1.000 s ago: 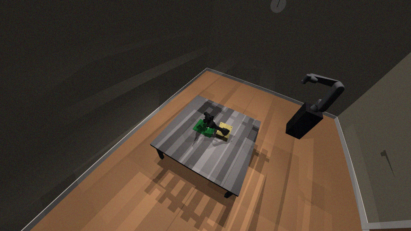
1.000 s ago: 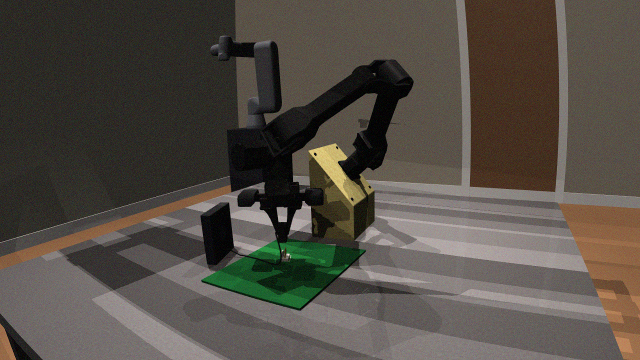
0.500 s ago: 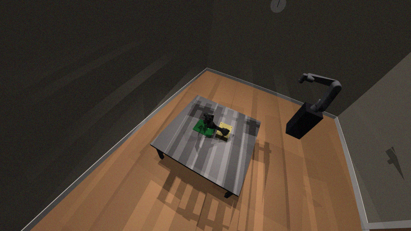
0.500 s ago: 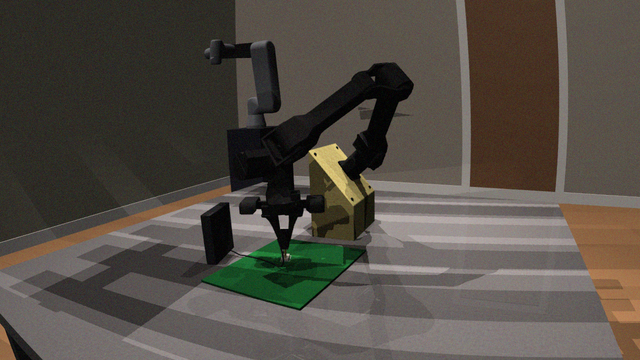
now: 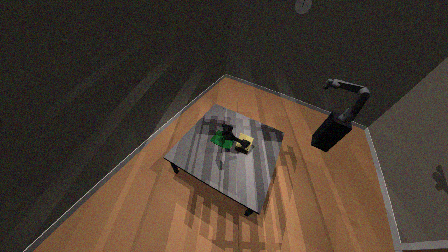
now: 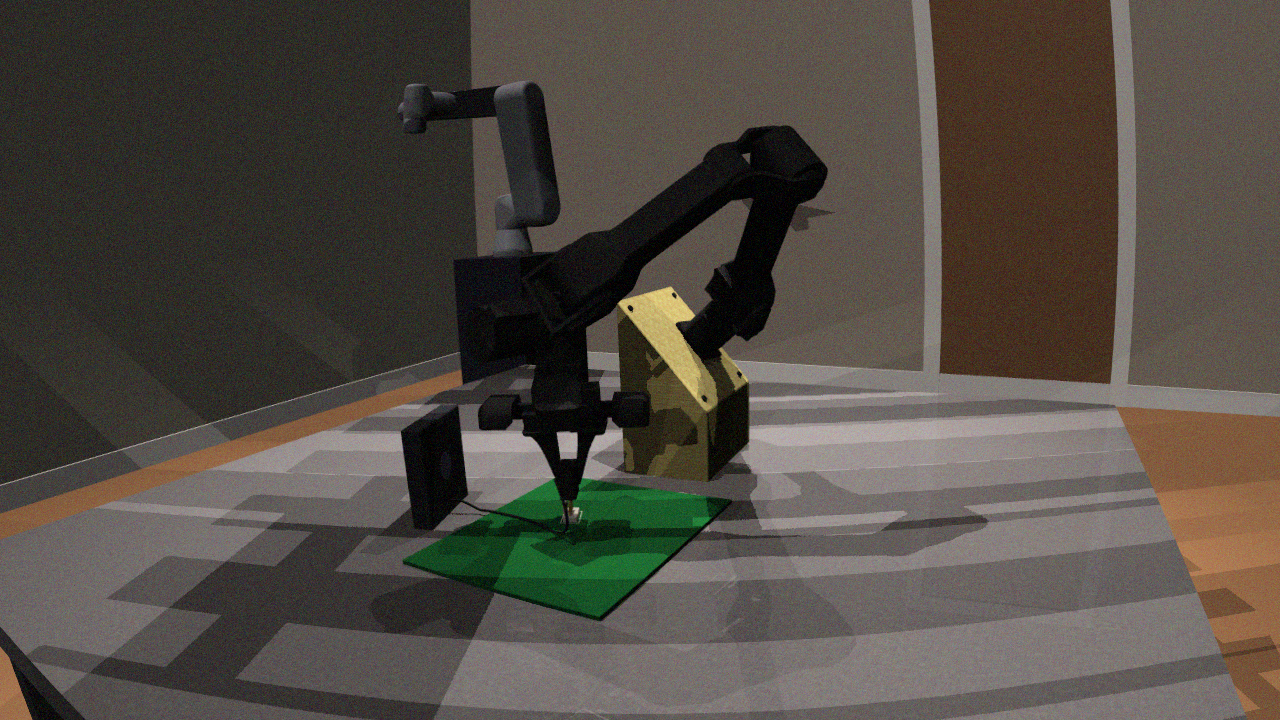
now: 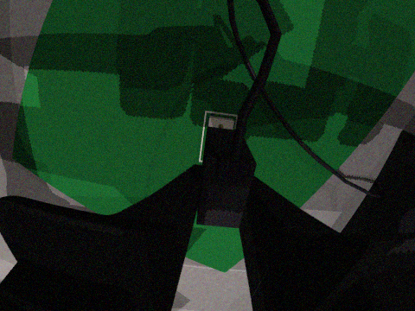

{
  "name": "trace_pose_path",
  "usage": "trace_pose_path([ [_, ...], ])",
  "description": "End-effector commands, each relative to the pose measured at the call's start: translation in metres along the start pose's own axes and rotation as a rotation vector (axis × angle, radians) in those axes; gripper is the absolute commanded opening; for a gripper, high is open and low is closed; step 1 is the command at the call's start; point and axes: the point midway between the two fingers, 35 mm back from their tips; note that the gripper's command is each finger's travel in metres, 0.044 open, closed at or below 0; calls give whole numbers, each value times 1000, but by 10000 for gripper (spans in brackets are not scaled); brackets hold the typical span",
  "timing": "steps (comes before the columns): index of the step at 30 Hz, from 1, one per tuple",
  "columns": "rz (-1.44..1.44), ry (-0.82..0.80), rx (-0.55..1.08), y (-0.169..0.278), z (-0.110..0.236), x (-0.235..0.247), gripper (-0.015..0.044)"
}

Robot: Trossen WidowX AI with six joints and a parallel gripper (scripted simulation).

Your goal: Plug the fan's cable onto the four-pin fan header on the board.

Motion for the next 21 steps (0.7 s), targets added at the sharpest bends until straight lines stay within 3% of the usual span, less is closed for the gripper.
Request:
trace_pose_path([
  [1,-3,-2,-1,-1,0,0,0],
  [21,-5,-2,-1,1,-2,0,0],
])
Point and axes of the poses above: the point midway between the two fingers, 35 mm back from their tips, its own z axis back along the fingers, its own x axis across the jaws, y = z × x, and after that the axes turned 4 degrees about -z, right-handed
